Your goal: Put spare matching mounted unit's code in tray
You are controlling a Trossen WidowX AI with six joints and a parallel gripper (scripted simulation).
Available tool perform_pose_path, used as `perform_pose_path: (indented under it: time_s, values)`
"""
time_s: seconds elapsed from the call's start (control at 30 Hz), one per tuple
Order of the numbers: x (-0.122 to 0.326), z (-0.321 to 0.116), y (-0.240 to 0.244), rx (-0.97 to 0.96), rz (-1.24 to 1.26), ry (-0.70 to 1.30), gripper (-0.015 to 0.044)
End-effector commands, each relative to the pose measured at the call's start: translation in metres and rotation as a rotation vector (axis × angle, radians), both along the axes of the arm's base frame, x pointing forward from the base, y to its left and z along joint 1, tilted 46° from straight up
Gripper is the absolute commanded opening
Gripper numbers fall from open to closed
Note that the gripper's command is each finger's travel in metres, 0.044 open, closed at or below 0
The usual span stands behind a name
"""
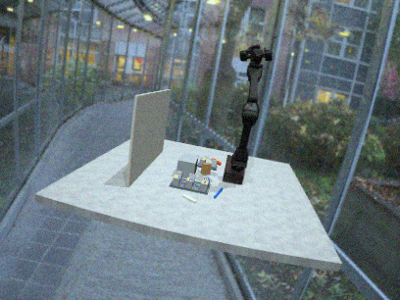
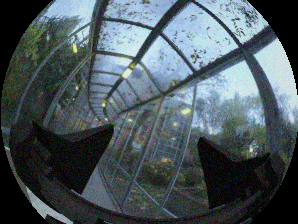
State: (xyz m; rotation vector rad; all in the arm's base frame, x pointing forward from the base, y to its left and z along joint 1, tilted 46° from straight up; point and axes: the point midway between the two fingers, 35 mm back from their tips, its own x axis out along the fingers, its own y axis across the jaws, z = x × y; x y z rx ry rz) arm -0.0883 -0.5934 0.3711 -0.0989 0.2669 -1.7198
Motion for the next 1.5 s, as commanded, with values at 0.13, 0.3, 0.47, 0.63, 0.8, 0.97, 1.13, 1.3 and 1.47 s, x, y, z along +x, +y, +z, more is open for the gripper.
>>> perform_pose_path:
  time_s: [0.13, 0.3, 0.47, 0.63, 0.8, 0.97, 1.13, 1.3, 1.47]
  values:
    - [0.115, -0.076, -0.002, 0.282, 0.284, 0.016, 0.044]
    - [0.189, -0.121, 0.019, 0.464, 0.475, 0.031, 0.044]
    - [0.257, -0.161, 0.056, 0.646, 0.662, 0.05, 0.044]
    - [0.317, -0.197, 0.107, 0.835, 0.85, 0.073, 0.044]
    - [0.366, -0.225, 0.169, 1.026, 1.027, 0.098, 0.044]
    - [0.405, -0.246, 0.245, 1.244, 1.205, 0.127, 0.044]
    - [0.43, -0.257, 0.324, 1.471, 1.356, 0.158, 0.044]
    - [0.441, -0.258, 0.402, 1.712, 1.475, 0.19, 0.044]
    - [0.443, -0.255, 0.437, 1.827, 1.515, 0.204, 0.044]
